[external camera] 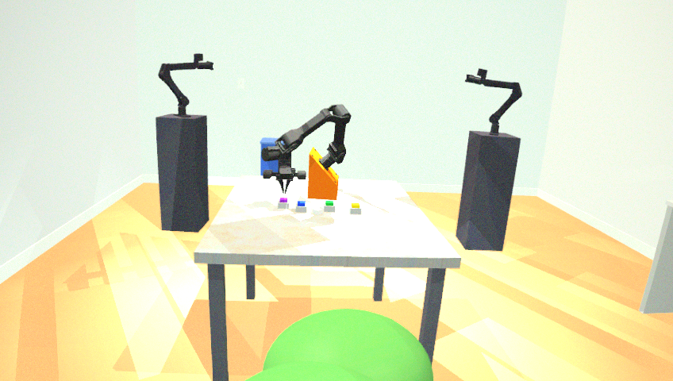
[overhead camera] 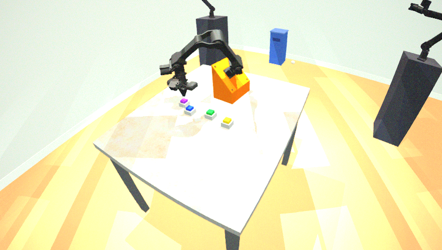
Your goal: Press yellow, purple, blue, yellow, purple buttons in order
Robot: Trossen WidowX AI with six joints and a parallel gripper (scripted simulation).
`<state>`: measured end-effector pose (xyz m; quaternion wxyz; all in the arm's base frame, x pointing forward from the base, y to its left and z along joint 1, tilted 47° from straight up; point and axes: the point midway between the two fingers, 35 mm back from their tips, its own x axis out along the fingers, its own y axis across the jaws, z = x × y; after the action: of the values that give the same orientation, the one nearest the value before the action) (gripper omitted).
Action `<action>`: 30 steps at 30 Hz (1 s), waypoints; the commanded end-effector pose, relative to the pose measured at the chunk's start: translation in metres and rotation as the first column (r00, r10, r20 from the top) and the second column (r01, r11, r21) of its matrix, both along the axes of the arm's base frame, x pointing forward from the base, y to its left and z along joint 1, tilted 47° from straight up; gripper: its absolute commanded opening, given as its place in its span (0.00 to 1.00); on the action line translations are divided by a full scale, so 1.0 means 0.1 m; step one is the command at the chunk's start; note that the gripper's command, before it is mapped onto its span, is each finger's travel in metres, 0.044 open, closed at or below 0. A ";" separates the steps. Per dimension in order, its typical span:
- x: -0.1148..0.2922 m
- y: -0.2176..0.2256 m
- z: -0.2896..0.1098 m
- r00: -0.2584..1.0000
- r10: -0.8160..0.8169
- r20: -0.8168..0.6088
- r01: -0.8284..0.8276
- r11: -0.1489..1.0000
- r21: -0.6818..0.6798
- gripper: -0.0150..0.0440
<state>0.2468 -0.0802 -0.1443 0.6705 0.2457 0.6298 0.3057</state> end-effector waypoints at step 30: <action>0.03 0.23 -0.25 1.000 -0.022 0.010 0.022 1.000 -0.003 0.29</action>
<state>0.2520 -0.0594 -0.1686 0.6801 0.2442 0.6230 0.2994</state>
